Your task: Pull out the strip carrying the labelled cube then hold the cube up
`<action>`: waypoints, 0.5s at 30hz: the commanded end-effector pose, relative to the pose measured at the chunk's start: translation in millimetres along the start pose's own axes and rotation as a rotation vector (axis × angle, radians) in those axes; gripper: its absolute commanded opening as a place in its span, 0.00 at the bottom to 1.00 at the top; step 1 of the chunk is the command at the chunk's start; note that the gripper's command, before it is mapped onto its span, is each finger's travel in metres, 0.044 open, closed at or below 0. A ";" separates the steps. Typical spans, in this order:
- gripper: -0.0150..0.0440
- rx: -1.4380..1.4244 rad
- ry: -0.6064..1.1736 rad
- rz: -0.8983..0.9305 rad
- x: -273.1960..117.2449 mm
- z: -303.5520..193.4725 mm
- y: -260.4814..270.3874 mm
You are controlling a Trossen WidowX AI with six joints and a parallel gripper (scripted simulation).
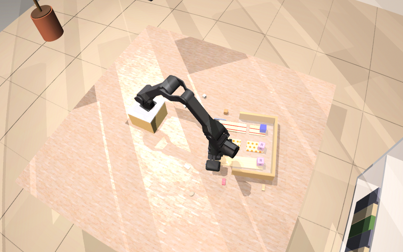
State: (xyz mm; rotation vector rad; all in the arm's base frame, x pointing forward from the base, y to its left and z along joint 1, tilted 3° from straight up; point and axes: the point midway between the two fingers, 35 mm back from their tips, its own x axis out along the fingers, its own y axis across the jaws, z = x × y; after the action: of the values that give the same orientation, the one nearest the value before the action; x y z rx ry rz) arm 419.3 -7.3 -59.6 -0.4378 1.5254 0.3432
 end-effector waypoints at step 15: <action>0.25 -0.003 -0.004 0.004 2.7 0.6 0.5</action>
State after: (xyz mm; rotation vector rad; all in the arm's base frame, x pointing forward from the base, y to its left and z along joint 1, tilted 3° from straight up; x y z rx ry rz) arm 419.2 -7.3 -60.2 -0.4380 1.5254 0.3435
